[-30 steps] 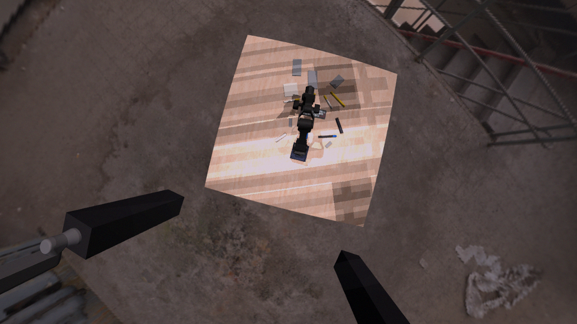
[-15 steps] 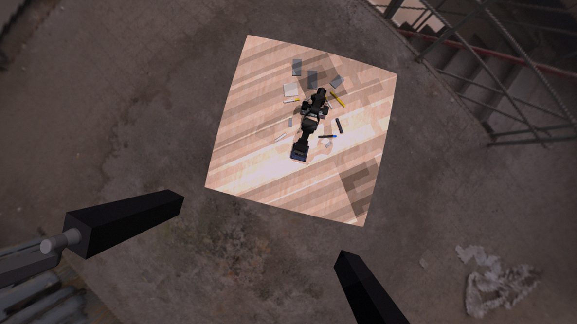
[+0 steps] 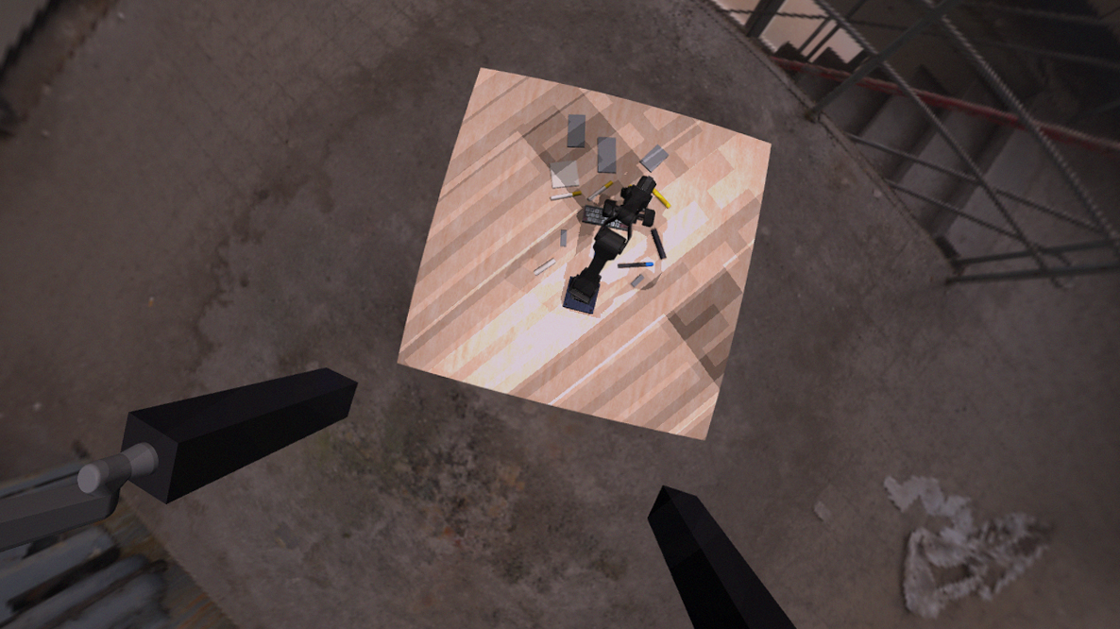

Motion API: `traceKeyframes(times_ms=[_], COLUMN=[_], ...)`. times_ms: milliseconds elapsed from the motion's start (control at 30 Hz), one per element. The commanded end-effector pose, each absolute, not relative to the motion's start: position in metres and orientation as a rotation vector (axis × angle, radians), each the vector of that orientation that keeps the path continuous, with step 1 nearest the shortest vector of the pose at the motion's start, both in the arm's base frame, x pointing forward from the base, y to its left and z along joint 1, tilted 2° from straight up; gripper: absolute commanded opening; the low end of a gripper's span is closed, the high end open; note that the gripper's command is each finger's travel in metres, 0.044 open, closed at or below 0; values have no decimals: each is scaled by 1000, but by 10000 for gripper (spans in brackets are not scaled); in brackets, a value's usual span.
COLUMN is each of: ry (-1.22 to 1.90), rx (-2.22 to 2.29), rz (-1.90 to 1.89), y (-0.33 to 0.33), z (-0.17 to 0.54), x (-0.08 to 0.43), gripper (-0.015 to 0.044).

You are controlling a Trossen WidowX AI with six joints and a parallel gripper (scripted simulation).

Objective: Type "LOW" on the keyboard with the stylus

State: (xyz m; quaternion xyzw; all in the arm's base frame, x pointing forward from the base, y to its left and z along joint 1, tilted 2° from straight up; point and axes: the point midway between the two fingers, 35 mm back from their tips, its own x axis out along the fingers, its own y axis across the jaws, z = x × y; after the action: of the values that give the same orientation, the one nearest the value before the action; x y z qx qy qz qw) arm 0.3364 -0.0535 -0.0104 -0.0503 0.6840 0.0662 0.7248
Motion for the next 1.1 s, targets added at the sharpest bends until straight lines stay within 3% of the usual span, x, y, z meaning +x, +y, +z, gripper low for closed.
traceKeyframes(times_ms=[0, 333, 667, 867, 1067], ry=[1519, 1521, 1522, 1522, 1522], rx=[-124, -122, -122, -117, -116], rz=[164, 166, 166, 171, 172], y=[-54, -34, -32, 33, 41], z=[-13, -14, -14, -13, -12], x=[336, 303, 302, 290, 288], gripper=[0, 0, 0, 0, 0])
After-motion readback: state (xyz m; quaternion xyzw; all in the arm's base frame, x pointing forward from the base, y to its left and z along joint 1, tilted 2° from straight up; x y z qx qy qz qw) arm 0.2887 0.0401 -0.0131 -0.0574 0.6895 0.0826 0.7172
